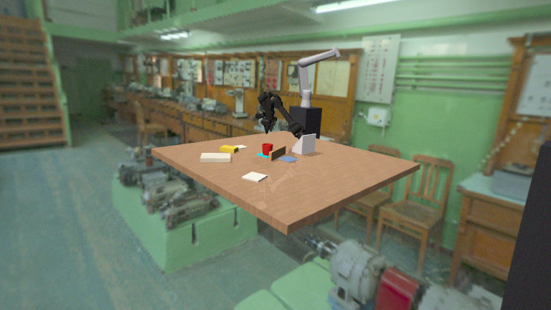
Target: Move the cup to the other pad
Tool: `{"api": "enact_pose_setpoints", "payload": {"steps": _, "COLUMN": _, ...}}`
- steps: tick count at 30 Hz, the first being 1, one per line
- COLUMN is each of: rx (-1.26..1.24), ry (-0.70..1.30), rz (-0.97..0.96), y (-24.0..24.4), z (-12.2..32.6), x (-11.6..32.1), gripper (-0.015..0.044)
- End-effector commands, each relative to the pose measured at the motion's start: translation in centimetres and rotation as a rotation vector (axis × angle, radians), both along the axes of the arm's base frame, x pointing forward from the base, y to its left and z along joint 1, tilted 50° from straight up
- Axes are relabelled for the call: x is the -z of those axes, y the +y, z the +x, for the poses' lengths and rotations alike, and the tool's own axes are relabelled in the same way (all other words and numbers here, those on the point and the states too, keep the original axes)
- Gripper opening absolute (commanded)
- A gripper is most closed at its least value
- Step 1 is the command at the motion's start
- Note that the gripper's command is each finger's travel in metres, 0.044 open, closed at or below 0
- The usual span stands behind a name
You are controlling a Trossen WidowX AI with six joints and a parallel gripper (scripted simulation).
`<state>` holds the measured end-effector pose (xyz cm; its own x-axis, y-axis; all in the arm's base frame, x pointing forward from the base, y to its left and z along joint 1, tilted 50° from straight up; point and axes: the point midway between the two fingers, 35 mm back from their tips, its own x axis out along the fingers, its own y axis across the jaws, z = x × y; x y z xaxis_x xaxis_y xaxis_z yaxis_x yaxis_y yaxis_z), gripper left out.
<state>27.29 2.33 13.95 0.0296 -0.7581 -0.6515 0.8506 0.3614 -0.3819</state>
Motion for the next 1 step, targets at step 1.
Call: {"api": "enact_pose_setpoints", "payload": {"steps": 1, "rx": 0.000, "ry": 0.001, "rz": 0.000, "y": -0.05, "z": -0.02, "x": 0.05, "gripper": 0.0440}}
